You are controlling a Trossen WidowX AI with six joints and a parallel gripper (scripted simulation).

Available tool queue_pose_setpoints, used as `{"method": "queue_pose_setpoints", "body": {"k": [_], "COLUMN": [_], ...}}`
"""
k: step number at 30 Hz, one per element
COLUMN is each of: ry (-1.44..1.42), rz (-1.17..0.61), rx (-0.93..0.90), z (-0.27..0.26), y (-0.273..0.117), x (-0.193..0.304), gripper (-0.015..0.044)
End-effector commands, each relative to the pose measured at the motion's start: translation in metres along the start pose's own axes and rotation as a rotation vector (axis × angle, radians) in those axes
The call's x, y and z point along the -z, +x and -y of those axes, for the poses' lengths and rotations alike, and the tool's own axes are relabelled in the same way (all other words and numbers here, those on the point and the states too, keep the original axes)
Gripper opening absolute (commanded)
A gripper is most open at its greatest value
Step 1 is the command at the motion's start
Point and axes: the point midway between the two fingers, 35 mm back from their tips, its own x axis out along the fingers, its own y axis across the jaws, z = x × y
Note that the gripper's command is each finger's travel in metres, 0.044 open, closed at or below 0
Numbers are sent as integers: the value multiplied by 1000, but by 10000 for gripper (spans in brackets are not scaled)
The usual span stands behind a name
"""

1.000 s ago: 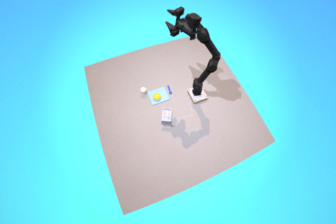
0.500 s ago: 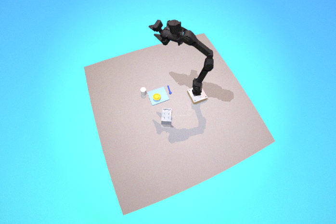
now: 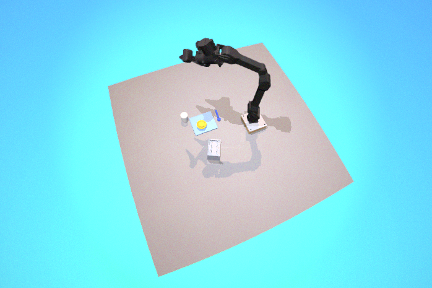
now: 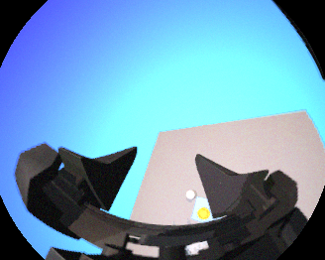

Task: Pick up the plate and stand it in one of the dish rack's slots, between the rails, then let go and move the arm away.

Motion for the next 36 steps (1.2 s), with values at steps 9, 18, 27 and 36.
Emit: {"method": "queue_pose_setpoints", "body": {"k": [9,18,27,36], "ry": [-346,-601,-846,-1079], "rz": [-214,-386,-570,-765], "rx": [82,115,121,101], "z": [25,51,80,113], "y": [41,61,70,72], "x": [74,128,182,232], "gripper": [400,400,400,400]}}
